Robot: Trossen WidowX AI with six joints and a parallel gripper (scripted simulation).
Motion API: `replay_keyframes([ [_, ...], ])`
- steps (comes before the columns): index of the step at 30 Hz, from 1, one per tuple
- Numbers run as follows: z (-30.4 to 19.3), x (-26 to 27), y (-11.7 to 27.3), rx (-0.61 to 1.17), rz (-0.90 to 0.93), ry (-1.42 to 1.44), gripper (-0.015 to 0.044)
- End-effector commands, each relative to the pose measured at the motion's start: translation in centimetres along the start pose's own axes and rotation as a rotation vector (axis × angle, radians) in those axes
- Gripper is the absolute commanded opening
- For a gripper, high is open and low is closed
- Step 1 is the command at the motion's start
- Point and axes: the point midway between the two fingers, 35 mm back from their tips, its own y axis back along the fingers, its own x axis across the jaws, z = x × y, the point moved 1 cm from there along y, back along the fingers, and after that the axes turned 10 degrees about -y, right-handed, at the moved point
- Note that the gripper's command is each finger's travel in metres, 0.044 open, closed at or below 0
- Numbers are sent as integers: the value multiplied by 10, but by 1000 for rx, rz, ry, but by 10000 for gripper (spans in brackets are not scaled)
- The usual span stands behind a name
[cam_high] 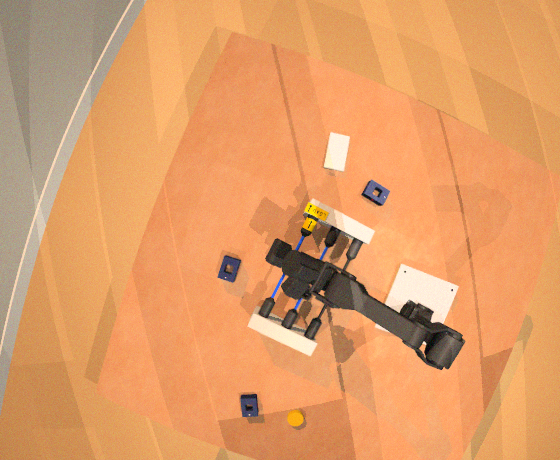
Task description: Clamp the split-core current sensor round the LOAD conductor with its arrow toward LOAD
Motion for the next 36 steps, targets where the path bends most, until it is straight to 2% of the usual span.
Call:
replay_keyframes([
  [1, 1, 2, -12, -12, -67, -3, 440],
  [22, 8, -18, 3, -20, -108, -3, 440],
  [36, 6, -14, 1, -20, -100, 0, 347],
])
